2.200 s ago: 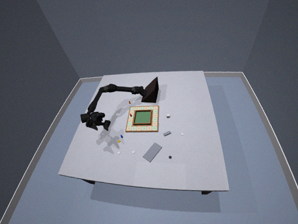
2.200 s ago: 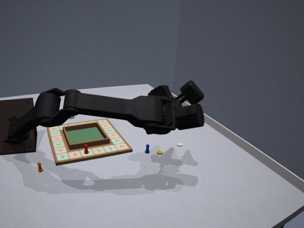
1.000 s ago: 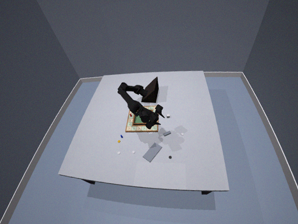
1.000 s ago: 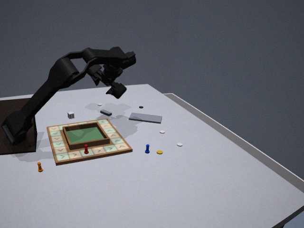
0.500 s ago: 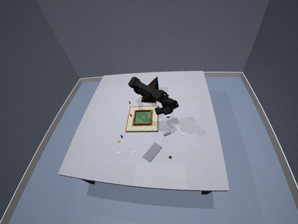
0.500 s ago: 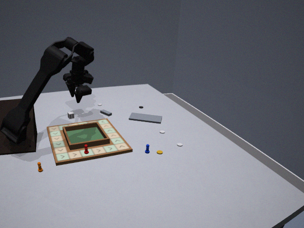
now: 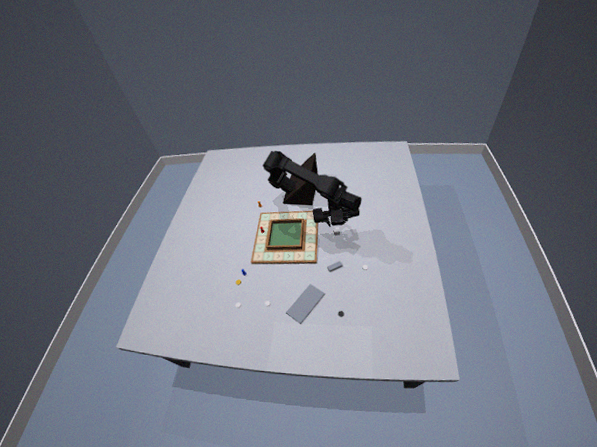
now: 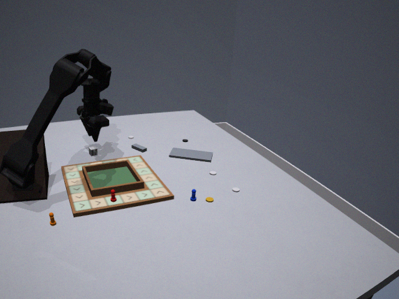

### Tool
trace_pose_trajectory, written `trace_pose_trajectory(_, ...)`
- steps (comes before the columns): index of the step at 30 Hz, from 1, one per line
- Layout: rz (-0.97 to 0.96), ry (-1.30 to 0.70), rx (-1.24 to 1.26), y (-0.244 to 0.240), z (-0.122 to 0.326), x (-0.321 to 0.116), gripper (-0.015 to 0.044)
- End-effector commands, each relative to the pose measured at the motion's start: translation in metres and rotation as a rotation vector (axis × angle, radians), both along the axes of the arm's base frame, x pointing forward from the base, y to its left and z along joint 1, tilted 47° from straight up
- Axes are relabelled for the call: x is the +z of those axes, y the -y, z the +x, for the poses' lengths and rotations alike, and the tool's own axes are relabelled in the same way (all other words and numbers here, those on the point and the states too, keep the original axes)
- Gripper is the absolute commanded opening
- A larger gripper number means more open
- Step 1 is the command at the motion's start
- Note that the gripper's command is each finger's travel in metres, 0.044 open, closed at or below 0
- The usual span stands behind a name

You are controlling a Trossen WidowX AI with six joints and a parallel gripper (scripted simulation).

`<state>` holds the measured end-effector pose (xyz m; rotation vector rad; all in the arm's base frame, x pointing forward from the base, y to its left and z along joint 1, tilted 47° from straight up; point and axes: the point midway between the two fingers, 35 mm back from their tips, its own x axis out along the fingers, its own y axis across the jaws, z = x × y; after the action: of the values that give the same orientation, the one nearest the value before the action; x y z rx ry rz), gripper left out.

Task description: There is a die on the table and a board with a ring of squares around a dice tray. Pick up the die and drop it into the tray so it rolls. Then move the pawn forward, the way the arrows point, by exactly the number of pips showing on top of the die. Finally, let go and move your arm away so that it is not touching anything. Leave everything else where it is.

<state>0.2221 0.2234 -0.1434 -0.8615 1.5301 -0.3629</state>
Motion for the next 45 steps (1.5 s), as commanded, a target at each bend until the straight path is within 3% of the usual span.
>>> trace_pose_trajectory(1, -0.016, 0.001, -0.002, 0.012, -0.002, -0.010, 0.0275)
trace_pose_trajectory(33, -0.017, 0.002, -0.002, 0.038, 0.002, -0.036, 0.0275)
trace_pose_trajectory(39, -0.017, 0.002, -0.002, 0.038, 0.002, -0.036, 0.0118)
trace_pose_trajectory(45, -0.017, 0.002, -0.002, 0.038, 0.002, -0.036, 0.0077)
